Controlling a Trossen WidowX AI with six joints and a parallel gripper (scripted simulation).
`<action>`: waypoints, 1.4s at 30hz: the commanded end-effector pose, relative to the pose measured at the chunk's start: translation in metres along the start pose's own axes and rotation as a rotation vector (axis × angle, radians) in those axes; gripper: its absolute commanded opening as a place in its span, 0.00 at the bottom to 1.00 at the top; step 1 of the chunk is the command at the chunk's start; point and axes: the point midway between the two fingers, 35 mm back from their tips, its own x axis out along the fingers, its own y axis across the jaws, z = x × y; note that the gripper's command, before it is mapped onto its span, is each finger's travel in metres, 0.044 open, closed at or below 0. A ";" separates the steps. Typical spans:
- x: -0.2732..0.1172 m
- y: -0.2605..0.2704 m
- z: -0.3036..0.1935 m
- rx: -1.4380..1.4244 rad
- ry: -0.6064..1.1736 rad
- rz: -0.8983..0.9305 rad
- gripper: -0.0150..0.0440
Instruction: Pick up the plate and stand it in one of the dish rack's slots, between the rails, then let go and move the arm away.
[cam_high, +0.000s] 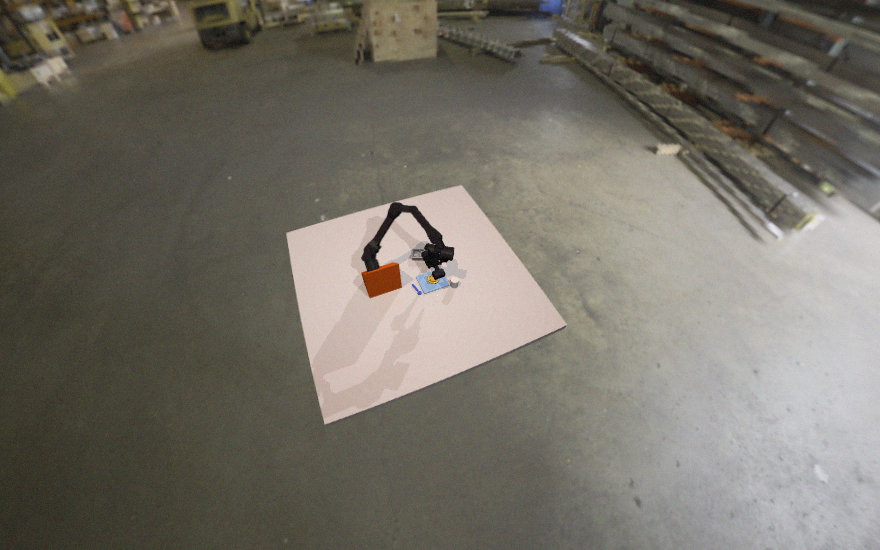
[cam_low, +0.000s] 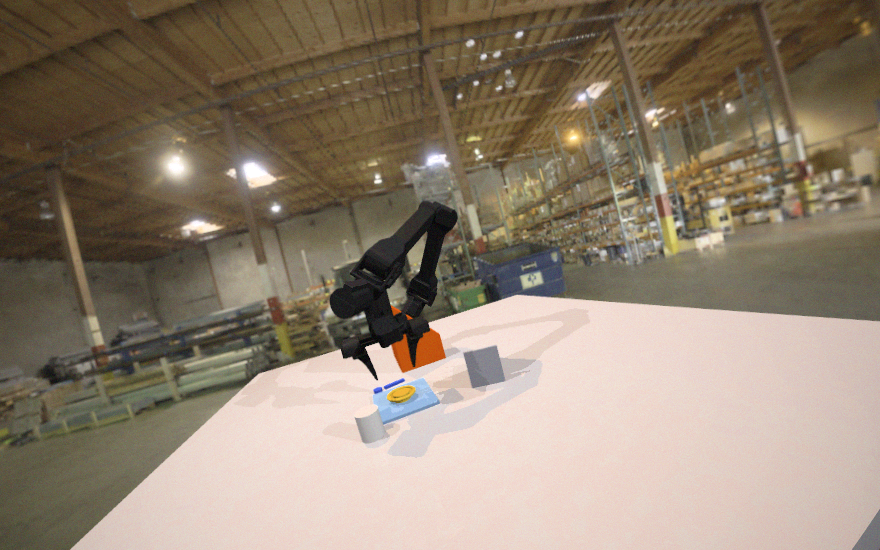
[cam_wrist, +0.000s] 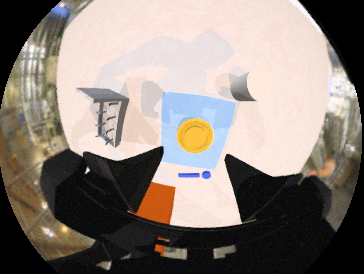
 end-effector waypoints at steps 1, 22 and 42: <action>-0.001 -0.001 0.003 0.002 -0.026 -0.005 0.93; 0.031 -0.002 0.004 0.002 -0.027 -0.005 0.93; 0.059 -0.001 0.003 0.002 -0.026 -0.002 0.89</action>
